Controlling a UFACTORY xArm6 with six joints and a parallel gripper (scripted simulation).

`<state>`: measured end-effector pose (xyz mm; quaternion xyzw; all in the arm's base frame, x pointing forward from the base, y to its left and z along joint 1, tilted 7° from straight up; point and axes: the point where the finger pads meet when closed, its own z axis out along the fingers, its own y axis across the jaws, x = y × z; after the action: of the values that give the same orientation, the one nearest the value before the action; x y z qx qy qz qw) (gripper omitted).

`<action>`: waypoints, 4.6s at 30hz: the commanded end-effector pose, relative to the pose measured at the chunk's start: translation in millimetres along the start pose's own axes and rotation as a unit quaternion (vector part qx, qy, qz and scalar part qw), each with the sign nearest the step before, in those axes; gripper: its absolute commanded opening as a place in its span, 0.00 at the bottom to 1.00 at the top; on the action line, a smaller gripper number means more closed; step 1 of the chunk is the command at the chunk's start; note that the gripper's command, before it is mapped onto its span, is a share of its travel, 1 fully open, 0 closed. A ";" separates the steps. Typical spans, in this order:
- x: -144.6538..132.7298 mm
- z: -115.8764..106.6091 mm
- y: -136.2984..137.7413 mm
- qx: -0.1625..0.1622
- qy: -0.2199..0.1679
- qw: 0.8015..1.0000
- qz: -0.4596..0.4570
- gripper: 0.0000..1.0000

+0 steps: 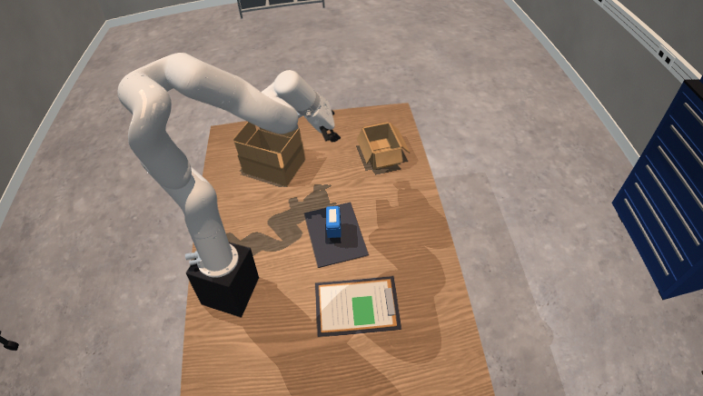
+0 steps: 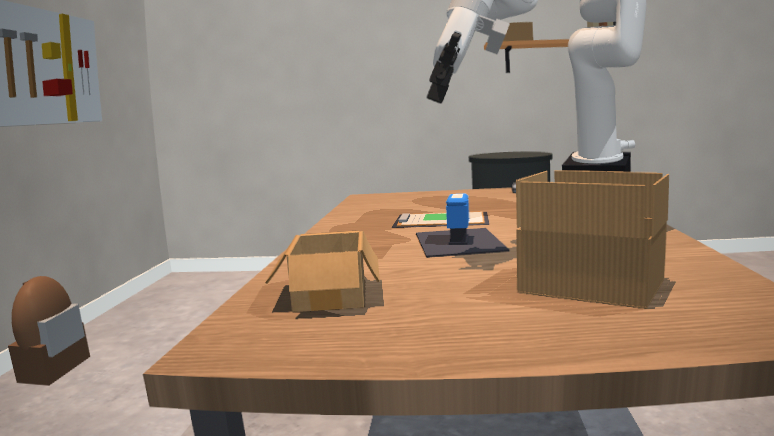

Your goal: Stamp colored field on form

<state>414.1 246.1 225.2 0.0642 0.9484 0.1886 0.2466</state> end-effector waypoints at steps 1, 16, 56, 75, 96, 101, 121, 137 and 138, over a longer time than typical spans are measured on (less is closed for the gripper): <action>-1.5 -1.0 1.2 -0.001 -0.002 1.000 0.000 1.00; -1.5 -1.0 1.2 -0.001 -0.002 1.000 0.000 1.00; 54.8 64.5 -149.9 0.182 0.049 0.811 0.553 1.00; 88.4 75.4 -202.3 0.255 0.030 0.645 0.719 1.00; 88.5 75.0 -202.6 0.255 0.029 0.644 0.721 1.00; 76.0 49.9 -193.4 0.255 0.031 0.643 0.721 1.00; 56.3 33.5 -198.1 0.254 0.041 0.676 0.690 1.00; -21.3 37.3 -284.7 0.231 0.117 0.859 0.442 1.00; -27.4 37.0 -294.3 0.230 0.119 0.866 0.427 1.00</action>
<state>423.4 14.3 95.9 0.5974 0.8005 0.0419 0.0240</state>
